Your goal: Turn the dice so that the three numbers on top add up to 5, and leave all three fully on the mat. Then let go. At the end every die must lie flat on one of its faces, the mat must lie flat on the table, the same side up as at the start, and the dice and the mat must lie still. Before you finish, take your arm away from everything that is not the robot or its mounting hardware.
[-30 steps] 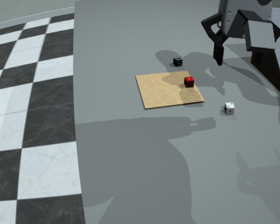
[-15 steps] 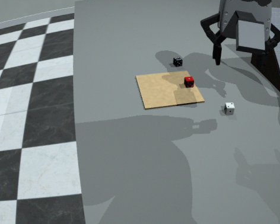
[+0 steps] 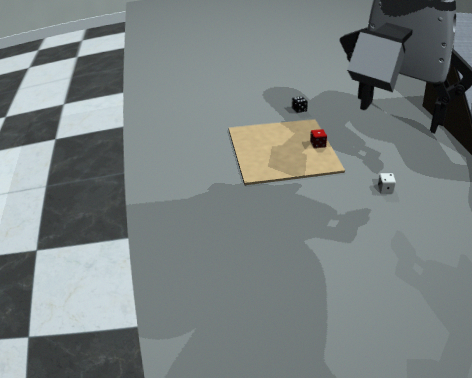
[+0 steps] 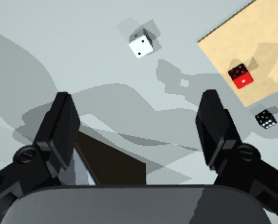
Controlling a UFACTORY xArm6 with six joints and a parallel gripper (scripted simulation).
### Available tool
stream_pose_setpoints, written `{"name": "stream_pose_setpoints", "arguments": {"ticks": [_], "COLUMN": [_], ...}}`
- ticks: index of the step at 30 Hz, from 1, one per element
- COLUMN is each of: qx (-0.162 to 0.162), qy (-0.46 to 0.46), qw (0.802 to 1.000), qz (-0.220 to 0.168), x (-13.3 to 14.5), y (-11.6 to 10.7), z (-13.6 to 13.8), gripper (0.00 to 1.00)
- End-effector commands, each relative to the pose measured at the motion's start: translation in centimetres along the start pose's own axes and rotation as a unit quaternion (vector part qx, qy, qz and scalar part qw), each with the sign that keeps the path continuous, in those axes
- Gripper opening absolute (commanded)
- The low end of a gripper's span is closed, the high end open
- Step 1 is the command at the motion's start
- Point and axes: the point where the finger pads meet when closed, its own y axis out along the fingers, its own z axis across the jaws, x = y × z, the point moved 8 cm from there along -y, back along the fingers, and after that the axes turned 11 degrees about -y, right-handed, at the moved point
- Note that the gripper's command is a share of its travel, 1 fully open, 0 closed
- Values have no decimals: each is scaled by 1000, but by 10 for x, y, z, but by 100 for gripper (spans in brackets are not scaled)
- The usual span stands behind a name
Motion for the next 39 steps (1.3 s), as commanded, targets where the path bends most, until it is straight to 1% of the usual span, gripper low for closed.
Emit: {"name": "stream_pose_setpoints", "arguments": {"ticks": [1, 7, 12, 14, 15, 16, 17, 19, 20, 24, 25, 26, 27, 28, 31, 33, 35, 39], "qx": [1, 1, 1, 1, 1, 1, 1, 1, 1, 1, 1, 1, 1, 1, 1, 1, 1, 2], "qy": [80, 168, 239, 239, 253, 291, 292, 324, 329, 389, 392, 415, 419, 439, 441, 475, 495, 504], "qw": [997, 986, 971, 971, 968, 957, 956, 946, 944, 921, 920, 910, 908, 898, 897, 880, 869, 863], "qz": [-4, -4, -5, -5, -5, -5, -5, -5, -5, -6, -6, -6, -6, -6, -6, -7, -7, -7], "x": [0, 1, 3, 3, 3, 4, 4, 4, 4, 6, 6, 6, 6, 7, 7, 8, 8, 8], "y": [4, 9, 13, 13, 13, 16, 16, 18, 18, 21, 22, 23, 23, 24, 25, 27, 28, 29], "z": [1, 2, 2, 2, 2, 2, 2, 2, 2, 2, 2, 2, 2, 2, 2, 2, 2, 2], "gripper": [100, 100, 100, 100, 100, 100, 100, 100, 100, 100, 100, 100, 100, 100, 100, 100, 100, 100]}}
